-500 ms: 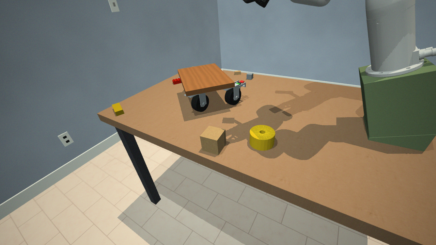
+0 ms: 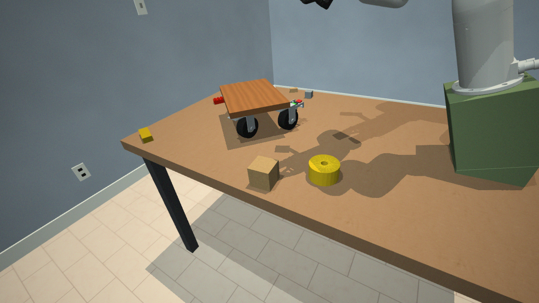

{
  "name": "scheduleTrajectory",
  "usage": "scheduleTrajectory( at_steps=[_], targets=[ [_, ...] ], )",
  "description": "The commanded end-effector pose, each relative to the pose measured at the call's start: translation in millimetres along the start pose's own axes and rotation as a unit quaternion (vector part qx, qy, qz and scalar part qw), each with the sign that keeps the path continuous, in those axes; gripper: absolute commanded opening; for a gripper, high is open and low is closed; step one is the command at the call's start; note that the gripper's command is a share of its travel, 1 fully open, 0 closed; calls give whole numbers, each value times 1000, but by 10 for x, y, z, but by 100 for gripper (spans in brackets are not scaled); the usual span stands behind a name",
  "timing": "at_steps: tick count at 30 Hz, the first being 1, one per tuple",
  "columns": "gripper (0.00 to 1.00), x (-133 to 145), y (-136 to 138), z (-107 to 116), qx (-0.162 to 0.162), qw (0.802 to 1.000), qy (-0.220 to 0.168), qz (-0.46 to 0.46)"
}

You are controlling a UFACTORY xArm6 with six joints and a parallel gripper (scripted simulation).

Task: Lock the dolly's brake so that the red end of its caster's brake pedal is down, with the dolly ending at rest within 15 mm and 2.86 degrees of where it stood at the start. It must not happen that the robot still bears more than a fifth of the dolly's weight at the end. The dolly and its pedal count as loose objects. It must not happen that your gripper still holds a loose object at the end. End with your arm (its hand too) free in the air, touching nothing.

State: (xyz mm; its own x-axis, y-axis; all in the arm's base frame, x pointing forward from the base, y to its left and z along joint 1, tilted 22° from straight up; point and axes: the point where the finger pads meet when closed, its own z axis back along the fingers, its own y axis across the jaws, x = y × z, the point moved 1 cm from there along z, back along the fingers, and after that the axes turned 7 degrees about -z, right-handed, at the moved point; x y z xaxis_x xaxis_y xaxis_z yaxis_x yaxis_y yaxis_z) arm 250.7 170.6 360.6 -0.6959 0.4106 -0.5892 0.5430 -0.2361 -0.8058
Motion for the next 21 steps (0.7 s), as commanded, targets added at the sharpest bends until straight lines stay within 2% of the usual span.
scheduleTrajectory(
  at_steps=[1,2,3,7,9,11,13,17,19,20,21],
  targets=[
    [100,-4,-4,0,0,1000,0,1],
    [100,-4,-4,0,0,1000,0,1],
    [0,-3,-4,0,0,1000,0,1],
    [0,33,17,-29,2,1000,-19,19],
    [0,89,53,-66,5,998,-48,48],
    [0,175,117,-108,8,991,-93,93],
    [0,289,223,-138,10,977,-147,151],
    [0,410,384,-133,9,947,-220,235],
    [0,410,384,-133,9,947,-220,235],
    [0,465,489,-112,7,923,-261,283],
    [0,513,613,-75,5,905,-286,315]
  ],
)
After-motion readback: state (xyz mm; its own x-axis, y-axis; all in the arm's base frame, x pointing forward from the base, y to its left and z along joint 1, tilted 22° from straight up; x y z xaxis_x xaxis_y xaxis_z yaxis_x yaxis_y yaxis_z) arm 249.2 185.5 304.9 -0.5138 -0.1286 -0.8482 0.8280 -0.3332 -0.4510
